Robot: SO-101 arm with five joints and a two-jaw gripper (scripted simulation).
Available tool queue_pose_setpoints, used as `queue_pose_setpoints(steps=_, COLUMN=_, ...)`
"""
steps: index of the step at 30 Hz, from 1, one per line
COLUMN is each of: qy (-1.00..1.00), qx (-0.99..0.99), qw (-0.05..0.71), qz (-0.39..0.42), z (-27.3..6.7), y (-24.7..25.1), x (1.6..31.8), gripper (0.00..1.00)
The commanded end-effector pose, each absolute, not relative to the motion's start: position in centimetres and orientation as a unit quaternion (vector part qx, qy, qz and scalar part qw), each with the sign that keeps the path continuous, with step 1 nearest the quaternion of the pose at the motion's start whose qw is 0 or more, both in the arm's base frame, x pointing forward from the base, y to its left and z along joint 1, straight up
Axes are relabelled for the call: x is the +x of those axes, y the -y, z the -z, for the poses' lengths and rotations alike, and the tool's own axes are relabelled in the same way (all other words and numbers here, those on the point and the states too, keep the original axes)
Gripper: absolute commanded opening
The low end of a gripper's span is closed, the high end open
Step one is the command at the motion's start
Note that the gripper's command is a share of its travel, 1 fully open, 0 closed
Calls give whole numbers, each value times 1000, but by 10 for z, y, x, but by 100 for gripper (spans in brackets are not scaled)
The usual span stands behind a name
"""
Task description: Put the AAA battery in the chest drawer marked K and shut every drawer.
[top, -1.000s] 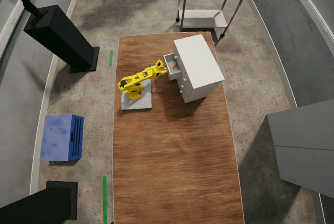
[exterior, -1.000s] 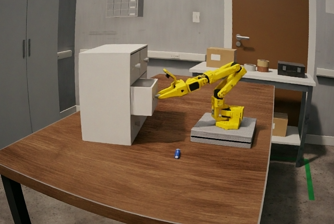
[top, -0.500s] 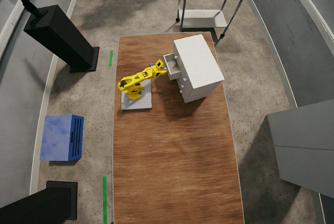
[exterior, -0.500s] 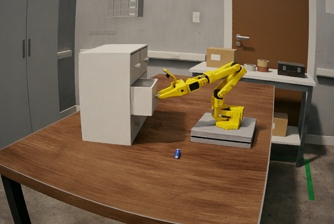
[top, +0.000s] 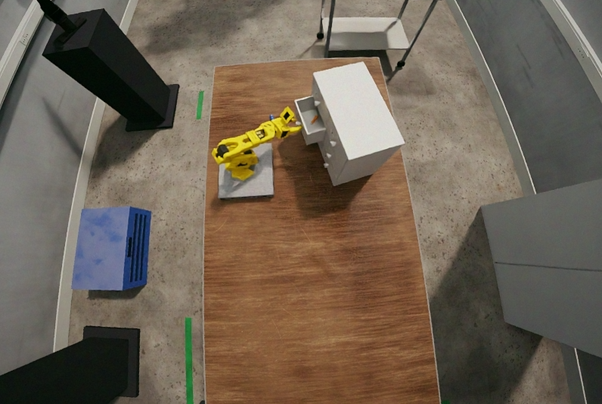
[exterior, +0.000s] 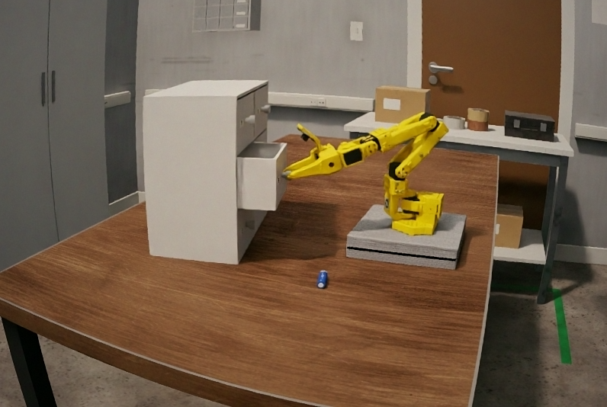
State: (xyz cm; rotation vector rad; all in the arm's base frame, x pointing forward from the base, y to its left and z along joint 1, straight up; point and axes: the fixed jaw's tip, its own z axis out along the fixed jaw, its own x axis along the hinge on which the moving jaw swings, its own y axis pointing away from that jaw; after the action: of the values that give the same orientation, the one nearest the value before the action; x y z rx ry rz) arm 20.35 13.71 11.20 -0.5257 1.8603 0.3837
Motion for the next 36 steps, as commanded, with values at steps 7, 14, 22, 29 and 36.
queue_pose_setpoints(steps=7, qy=-791, qx=-218, qw=549, qz=-159, z=-108, y=-134, x=204, gripper=21)
queue_pose_setpoints(steps=14, qy=-791, qx=-218, qw=549, qz=-159, z=-107, y=-134, x=204, gripper=21)
queue_pose_setpoints(steps=22, qy=-791, qx=-218, qw=549, qz=-159, z=-105, y=-134, x=204, gripper=21)
queue_pose_setpoints(steps=29, qy=-791, qx=-218, qw=549, qz=-159, z=-104, y=-134, x=203, gripper=21)
queue_pose_setpoints(steps=36, qy=-791, qx=-218, qw=549, qz=-159, z=-104, y=-134, x=203, gripper=21)
